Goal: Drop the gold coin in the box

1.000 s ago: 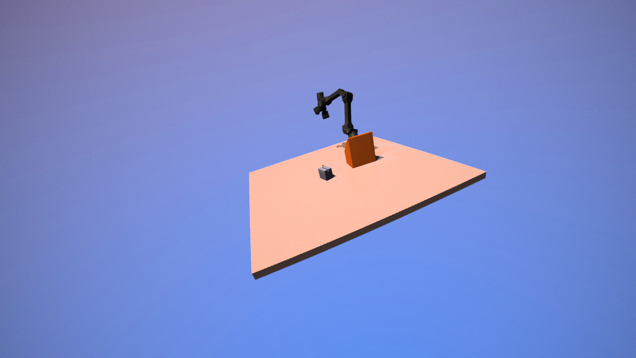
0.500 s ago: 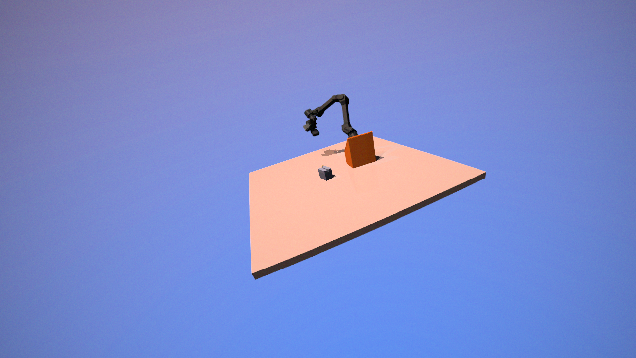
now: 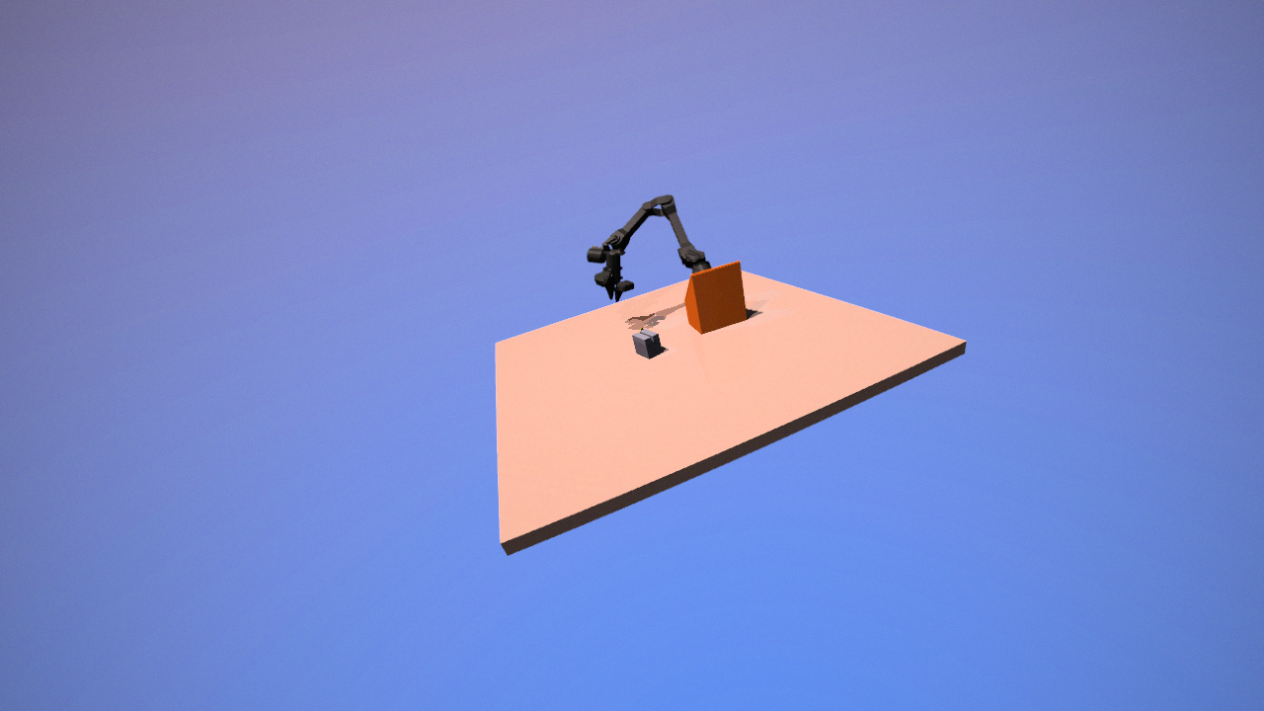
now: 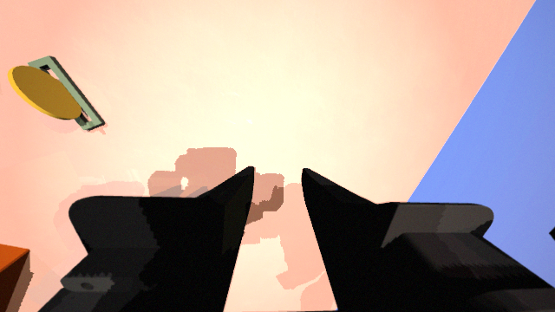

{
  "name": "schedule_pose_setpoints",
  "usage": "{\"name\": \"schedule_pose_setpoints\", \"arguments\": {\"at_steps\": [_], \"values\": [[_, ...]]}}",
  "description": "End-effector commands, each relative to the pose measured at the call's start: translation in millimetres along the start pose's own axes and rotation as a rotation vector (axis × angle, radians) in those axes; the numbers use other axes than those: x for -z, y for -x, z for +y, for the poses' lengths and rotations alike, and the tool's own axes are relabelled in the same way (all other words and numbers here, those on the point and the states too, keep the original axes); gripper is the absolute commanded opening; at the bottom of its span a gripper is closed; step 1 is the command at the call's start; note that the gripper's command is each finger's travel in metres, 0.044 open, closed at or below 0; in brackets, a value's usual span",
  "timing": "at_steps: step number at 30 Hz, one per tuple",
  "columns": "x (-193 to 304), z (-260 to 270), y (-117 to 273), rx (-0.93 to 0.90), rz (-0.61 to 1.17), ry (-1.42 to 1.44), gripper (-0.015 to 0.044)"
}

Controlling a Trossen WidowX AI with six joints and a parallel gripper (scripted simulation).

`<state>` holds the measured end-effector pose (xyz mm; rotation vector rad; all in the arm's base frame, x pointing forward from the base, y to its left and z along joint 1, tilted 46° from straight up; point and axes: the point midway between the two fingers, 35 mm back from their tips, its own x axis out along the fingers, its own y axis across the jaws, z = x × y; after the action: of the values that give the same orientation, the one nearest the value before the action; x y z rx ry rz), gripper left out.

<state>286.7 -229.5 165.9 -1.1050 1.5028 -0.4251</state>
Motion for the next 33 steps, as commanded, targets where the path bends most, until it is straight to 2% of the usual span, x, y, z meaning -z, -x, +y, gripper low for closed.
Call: {"name": "schedule_pose_setpoints", "arguments": {"at_steps": [1, 9, 14, 18, 33], "values": [[-31.3, 64.2, 2.9, -0.108, -0.014, 0.131, 0.0161], [-44.4, 179.5, 21.1, -0.248, 0.048, 0.418, 0.0161], [-49.2, 180.1, 17.7, -0.250, 0.050, 0.424, 0.0161], [-45.5, 187.4, -13.5, -0.249, 0.051, 0.425, 0.0161], [-43.8, 192.1, -35.1, -0.249, 0.051, 0.425, 0.0161]]}}
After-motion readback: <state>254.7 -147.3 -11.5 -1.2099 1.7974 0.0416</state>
